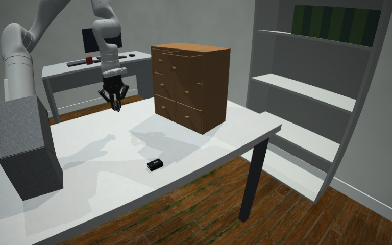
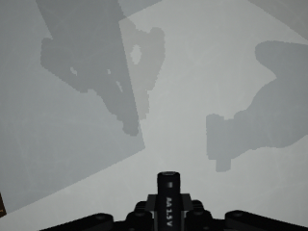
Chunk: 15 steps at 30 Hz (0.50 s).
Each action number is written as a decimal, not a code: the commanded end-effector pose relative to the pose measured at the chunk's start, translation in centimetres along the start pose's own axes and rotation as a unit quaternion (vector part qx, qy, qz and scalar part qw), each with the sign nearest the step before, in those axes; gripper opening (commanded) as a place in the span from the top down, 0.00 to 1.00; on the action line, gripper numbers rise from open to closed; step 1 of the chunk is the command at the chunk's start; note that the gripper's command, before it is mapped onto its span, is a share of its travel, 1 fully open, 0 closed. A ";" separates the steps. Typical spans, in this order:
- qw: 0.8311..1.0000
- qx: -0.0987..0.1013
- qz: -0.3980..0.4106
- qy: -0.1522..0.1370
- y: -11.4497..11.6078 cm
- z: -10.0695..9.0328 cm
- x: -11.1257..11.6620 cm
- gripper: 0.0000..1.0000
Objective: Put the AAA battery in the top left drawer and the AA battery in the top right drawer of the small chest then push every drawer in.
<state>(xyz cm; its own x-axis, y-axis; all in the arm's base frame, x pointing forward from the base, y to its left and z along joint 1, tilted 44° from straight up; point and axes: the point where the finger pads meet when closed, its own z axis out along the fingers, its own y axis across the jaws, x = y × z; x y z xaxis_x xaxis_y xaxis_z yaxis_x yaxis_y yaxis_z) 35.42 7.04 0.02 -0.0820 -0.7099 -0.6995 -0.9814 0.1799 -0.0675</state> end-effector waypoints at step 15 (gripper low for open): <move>0.944 -0.016 0.330 -0.002 -3.0 1.1 7.9 0.91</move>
<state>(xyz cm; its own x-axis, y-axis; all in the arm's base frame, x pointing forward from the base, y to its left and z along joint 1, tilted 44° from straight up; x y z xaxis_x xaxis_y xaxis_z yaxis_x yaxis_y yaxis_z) 37.60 2.21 -4.65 -0.5812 -0.5073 -0.6363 -0.7939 0.5253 0.3064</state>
